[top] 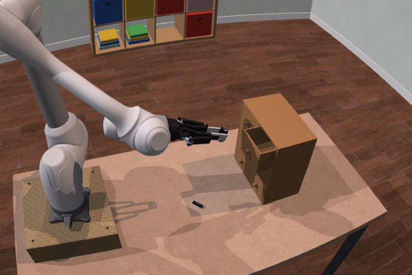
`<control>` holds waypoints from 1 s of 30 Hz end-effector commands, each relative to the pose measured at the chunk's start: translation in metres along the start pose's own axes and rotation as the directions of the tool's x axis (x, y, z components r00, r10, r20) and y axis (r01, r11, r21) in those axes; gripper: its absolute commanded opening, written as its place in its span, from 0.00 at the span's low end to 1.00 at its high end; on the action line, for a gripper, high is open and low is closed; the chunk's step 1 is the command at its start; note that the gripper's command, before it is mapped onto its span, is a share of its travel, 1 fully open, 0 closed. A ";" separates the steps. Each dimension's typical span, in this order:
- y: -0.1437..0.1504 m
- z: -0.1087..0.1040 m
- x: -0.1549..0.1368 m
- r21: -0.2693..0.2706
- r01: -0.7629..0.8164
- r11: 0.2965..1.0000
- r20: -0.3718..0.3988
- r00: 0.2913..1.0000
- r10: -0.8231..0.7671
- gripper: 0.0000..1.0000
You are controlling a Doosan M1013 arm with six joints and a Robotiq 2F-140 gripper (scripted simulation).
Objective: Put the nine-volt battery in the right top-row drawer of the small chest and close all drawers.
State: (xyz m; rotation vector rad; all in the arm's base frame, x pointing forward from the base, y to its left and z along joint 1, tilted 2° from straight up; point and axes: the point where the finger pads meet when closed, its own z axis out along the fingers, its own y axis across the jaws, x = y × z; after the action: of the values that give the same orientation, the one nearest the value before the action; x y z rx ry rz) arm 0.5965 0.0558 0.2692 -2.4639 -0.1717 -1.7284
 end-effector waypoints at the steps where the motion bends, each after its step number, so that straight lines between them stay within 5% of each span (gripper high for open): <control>1: 0.000 0.011 0.004 -0.001 0.000 1.000 0.000 1.000 0.000 0.14; 30: 0.000 0.103 0.038 -0.001 0.000 1.000 0.000 1.000 0.000 0.14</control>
State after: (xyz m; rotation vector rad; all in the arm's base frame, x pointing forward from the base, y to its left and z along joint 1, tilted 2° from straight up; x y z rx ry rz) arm 0.6942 0.0722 0.2697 -2.4638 -0.1716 -1.7288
